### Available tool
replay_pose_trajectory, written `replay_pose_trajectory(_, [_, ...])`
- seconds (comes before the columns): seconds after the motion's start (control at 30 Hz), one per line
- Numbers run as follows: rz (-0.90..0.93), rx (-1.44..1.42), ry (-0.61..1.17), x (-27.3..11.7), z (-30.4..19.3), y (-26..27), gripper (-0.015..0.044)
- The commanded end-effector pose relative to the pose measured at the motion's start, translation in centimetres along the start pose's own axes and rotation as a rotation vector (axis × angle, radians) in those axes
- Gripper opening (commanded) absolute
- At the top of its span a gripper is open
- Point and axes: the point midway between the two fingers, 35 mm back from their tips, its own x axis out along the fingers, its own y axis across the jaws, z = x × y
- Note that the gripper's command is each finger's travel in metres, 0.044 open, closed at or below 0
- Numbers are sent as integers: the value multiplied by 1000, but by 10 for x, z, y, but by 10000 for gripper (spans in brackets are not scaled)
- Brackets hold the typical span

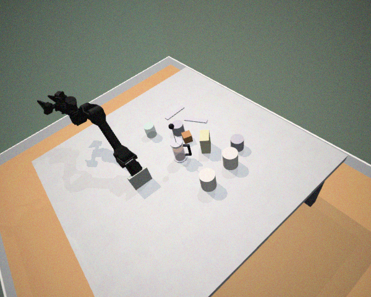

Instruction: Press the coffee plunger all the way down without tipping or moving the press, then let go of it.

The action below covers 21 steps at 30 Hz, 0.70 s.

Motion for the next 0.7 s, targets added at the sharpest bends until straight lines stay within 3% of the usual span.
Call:
replay_pose_trajectory(0.0, [-85,-66,70,-15,-1,-33,440])
replay_pose_trajectory(0.37, [-240,-229,261,-63,5,-106,440])
replay_pose_trajectory(0.67, [-479,-412,428,-131,36,-180,440])
